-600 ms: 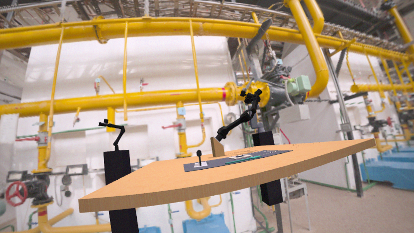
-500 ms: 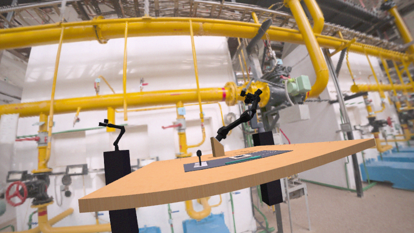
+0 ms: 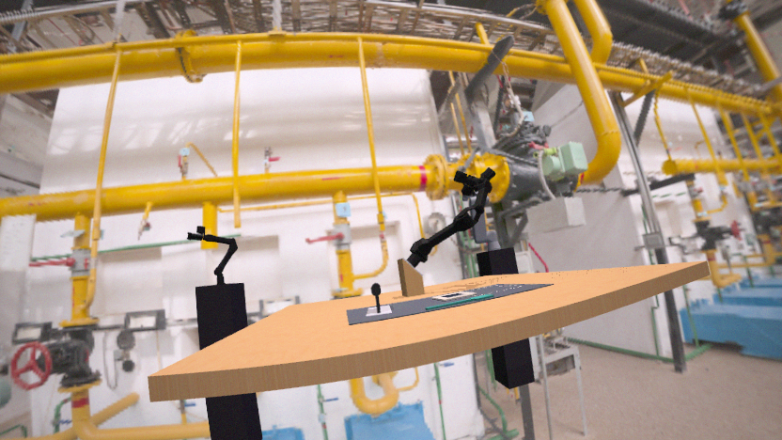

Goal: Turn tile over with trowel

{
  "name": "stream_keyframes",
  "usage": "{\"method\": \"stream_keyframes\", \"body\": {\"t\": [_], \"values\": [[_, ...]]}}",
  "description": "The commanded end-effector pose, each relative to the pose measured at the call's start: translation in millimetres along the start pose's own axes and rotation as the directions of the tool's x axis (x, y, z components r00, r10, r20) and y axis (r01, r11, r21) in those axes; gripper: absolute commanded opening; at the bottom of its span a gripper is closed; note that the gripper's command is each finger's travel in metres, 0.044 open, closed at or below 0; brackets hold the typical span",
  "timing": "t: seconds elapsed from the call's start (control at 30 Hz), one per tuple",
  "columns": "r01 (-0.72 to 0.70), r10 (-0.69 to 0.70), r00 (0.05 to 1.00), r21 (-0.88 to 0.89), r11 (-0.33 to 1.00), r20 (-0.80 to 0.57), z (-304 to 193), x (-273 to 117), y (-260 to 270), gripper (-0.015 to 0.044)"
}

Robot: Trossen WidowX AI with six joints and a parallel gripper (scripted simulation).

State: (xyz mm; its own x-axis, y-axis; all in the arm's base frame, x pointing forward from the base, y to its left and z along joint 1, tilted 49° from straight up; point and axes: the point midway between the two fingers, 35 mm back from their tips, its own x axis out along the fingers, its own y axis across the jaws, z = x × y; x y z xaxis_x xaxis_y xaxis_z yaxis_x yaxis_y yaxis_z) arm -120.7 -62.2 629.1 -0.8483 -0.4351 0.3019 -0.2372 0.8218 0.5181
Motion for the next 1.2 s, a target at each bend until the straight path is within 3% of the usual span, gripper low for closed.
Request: {"method": "stream_keyframes", "body": {"t": [0.0,0.07,0.2,0.63,0.77,1.17], "values": [[0.0,0.0,1.0,0.0,1.0,0.0,0.0,0.0,0.0,0.01],[0.0,0.0,1.0,0.0,1.0,0.0,0.0,0.0,0.0,0.01],[0.0,0.0,1.0,0.0,1.0,0.0,0.0,0.0,0.0,0.0],[0.0,0.0,1.0,0.0,1.0,0.0,0.0,0.0,0.0,0.0],[0.0,0.0,1.0,0.0,1.0,0.0,0.0,0.0,0.0,0.01],[0.0,0.0,1.0,0.0,1.0,0.0,0.0,0.0,0.0,0.01]]}}
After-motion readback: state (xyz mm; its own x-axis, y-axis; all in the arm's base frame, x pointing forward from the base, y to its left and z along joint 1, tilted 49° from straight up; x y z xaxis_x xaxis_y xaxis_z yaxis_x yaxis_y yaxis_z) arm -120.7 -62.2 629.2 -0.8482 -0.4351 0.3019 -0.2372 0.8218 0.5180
